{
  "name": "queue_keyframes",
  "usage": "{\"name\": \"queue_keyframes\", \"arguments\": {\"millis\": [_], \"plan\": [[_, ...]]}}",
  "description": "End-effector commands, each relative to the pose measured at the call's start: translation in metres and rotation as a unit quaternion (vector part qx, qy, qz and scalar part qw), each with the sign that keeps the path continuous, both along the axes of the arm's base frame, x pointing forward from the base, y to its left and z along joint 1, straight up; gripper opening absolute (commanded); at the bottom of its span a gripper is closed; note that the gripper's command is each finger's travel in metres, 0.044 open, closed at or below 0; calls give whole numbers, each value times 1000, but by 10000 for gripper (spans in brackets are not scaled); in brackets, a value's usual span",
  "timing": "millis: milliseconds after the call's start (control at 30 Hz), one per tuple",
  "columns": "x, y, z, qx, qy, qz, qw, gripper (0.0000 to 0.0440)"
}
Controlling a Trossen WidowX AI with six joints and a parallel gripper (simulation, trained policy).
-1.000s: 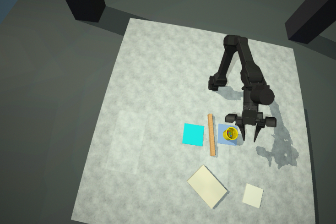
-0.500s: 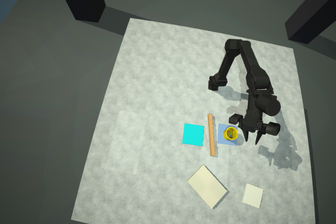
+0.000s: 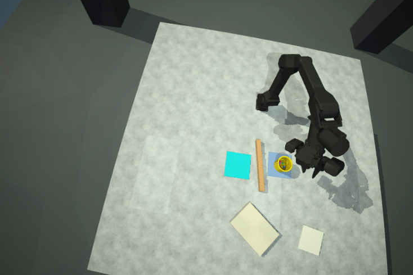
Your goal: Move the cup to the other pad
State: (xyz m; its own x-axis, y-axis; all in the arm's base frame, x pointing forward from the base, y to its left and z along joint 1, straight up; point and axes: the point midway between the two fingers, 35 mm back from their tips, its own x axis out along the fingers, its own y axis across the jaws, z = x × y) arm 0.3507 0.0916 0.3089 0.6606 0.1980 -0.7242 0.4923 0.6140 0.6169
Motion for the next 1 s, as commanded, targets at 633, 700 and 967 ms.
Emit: {"name": "queue_keyframes", "arguments": {"millis": [633,700,967], "plan": [[-15,4,-60,-5,184,-62,981,150],[-18,4,-67,-10,200,-66,977,151],[-29,0,-90,-33,262,-80,961,155]]}}
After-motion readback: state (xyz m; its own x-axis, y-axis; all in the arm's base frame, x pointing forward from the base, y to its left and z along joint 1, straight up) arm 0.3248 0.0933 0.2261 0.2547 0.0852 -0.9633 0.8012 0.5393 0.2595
